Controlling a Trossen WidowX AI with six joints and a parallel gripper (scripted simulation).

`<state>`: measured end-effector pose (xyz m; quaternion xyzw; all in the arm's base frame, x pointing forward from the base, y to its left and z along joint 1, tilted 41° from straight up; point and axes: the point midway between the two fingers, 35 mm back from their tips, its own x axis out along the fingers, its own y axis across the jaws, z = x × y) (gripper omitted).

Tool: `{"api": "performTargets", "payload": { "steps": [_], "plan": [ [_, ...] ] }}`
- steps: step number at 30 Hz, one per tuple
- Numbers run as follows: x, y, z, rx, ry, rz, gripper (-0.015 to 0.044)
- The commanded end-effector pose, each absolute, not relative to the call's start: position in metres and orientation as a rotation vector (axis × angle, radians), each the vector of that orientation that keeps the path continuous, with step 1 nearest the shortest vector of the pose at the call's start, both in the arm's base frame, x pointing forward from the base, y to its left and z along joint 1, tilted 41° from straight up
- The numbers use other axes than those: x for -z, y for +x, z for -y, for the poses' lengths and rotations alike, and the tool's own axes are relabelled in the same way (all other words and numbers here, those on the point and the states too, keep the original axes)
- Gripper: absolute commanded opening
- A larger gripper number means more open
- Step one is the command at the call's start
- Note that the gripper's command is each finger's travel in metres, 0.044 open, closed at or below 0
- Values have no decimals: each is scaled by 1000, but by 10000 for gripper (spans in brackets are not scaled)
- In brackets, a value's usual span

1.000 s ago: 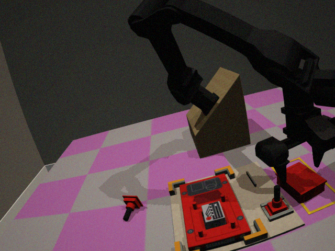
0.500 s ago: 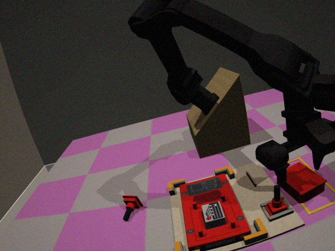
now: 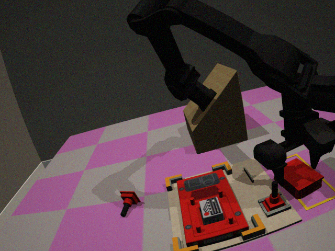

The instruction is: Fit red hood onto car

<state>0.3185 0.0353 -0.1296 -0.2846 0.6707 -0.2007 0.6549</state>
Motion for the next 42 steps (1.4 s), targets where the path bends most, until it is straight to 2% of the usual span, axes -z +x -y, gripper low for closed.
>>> {"api": "performTargets", "payload": {
  "steps": [1,6,10,19,29,30,42],
  "plan": [
    [132,317,-33,456,-654,-1524,440],
    [134,317,-31,456,-654,-1524,440],
    [132,318,-33,455,-646,-1521,335],
    [132,318,-33,455,-646,-1521,275],
    [117,318,-46,454,-646,-1521,12],
    [114,318,-49,454,-646,-1521,0],
    [73,317,-85,452,-644,-1522,0]
  ]
}}
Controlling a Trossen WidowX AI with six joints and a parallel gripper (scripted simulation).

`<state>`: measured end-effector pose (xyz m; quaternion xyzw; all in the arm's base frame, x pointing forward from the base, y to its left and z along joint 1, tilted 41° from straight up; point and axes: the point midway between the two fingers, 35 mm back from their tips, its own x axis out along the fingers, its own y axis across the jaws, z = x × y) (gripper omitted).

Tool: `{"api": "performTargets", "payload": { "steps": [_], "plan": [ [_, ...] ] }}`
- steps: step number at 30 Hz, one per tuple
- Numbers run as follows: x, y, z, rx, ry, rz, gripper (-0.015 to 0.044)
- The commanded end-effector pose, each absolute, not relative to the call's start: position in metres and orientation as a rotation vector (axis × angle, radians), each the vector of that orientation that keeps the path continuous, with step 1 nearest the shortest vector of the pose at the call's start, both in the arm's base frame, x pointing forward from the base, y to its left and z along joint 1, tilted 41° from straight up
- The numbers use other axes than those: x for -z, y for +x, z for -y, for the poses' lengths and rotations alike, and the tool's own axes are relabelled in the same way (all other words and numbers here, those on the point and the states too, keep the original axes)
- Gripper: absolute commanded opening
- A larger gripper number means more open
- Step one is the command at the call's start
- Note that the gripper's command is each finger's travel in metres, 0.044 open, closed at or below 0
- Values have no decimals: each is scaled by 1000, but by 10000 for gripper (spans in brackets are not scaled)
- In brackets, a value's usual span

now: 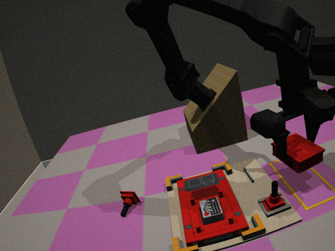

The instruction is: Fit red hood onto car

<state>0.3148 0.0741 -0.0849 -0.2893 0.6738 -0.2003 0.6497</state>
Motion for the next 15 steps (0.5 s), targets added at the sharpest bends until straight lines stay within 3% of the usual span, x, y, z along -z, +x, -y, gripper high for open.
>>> {"api": "performTargets", "payload": {
  "steps": [1,15],
  "plan": [
    [70,317,-87,452,-644,-1522,0],
    [44,326,-77,460,-634,-1522,0]
  ]
}}
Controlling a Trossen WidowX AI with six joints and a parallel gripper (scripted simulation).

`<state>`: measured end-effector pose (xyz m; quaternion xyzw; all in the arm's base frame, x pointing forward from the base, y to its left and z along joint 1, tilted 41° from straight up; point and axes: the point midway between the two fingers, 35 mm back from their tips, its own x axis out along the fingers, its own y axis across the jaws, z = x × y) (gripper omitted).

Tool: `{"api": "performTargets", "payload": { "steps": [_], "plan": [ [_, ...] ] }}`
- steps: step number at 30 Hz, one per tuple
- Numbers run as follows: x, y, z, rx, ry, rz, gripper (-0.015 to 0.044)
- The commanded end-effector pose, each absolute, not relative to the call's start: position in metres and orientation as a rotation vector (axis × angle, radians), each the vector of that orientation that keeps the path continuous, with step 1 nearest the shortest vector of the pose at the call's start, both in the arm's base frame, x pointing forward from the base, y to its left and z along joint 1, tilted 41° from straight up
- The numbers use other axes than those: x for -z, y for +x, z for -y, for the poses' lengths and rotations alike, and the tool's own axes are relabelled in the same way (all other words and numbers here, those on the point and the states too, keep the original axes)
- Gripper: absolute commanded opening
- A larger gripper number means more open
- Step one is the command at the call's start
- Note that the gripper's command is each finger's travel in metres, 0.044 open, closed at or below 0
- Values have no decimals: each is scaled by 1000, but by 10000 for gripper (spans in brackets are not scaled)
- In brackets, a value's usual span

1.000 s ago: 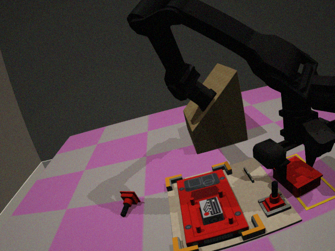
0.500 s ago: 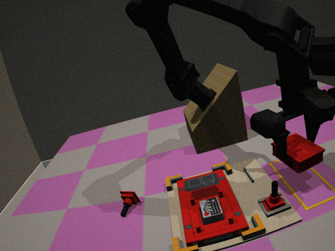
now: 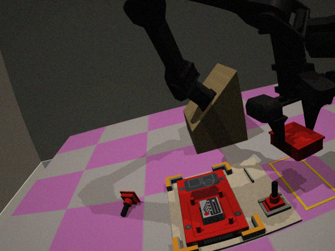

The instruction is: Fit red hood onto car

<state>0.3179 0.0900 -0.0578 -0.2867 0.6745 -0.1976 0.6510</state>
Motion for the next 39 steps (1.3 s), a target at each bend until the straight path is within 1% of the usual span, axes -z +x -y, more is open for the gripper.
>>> {"api": "performTargets", "payload": {
  "steps": [1,12,23,31,39],
  "plan": [
    [39,329,-71,463,-628,-1520,0],
    [-18,347,-9,509,-572,-1494,0],
    [-70,345,52,572,-535,-1468,0],
    [-65,346,56,574,-535,-1469,0],
    [-39,344,82,576,-537,-1470,0]
  ]
}}
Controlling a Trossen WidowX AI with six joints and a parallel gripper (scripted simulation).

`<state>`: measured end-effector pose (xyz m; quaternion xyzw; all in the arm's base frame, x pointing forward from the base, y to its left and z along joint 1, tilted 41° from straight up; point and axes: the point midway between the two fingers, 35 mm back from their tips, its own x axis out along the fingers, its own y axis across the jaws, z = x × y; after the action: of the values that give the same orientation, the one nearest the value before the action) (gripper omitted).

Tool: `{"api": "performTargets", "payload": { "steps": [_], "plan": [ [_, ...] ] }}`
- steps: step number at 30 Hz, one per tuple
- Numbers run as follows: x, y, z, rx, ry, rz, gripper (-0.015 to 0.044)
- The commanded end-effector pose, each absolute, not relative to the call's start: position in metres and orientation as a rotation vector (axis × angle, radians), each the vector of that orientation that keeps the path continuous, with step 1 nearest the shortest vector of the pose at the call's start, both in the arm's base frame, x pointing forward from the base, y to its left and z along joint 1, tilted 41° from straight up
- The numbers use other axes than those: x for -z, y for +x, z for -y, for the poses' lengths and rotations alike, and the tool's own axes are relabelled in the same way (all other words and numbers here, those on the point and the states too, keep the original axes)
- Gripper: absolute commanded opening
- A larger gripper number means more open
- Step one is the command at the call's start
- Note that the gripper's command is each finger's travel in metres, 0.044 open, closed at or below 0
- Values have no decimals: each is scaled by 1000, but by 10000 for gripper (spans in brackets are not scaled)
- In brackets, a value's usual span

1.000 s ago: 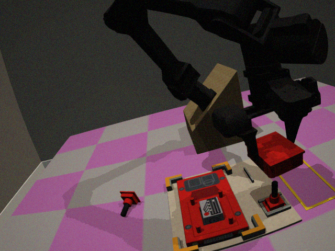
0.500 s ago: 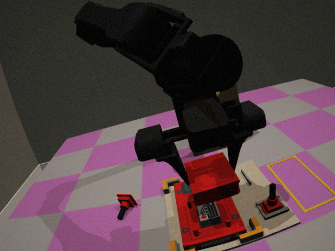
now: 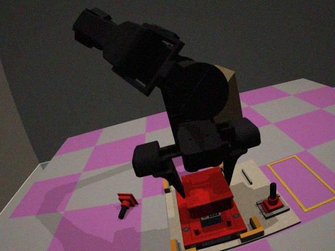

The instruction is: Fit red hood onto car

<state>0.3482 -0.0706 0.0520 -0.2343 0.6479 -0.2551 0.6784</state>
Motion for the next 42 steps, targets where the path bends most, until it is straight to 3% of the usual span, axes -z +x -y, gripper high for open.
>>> {"api": "performTargets", "payload": {
  "steps": [1,42],
  "plan": [
    [-36,344,85,576,-537,-1470,0],
    [-33,346,90,576,-538,-1467,0]
  ]
}}
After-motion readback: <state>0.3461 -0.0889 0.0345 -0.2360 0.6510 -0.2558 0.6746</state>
